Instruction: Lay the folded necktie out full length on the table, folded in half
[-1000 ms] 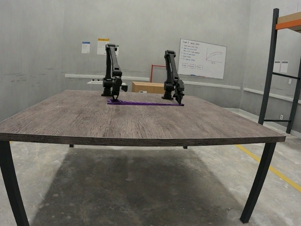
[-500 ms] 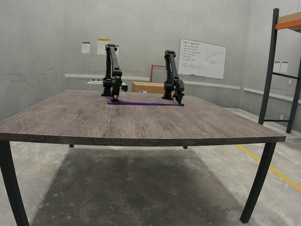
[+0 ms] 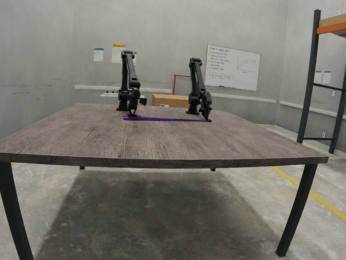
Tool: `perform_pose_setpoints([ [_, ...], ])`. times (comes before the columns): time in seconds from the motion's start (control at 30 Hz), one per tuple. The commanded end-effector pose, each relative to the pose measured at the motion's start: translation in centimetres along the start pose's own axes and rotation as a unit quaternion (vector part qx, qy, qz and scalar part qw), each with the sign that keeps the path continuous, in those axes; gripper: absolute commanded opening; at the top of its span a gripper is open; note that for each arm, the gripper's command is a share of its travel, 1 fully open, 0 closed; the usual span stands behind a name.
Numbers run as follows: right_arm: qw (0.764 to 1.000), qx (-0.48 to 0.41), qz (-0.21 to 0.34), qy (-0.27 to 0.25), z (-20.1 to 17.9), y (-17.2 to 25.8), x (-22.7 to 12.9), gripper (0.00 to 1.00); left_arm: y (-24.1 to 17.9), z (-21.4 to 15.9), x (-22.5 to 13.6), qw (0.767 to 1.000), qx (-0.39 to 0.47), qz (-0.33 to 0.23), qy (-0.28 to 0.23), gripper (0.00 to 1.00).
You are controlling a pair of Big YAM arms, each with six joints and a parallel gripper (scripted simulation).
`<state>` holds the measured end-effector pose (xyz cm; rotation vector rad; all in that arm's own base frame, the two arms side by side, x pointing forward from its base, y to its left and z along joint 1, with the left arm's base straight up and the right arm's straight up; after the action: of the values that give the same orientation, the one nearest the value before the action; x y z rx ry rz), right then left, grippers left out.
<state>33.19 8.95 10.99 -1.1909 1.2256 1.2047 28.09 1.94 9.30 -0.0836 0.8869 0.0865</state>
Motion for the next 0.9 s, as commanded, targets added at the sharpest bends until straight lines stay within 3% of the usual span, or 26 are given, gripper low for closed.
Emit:
perform_pose_setpoints([
  [0.0,1.000,-0.007,-0.006,0.000,0.18,-0.45,-0.03,0.07,-0.12,0.57,0.20,1.000,0.002,0.001,-0.008,0.04],
  [0.87,1.000,-0.007,-0.006,0.000,0.18,-0.45,-0.15,0.04,-0.12,0.57,0.20,1.000,0.002,0.001,-0.008,0.04],
])
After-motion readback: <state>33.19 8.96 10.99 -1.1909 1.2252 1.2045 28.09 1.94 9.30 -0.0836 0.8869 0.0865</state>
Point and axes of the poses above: on each arm, the point where the finger pads meet when closed, its own x axis out along the fingers, its own y axis across the jaws, z = x × y, the point moved 10 cm from there along -x, back along the fingers, and after that the axes turned 3 degrees about -x, right-handed, at the moved point
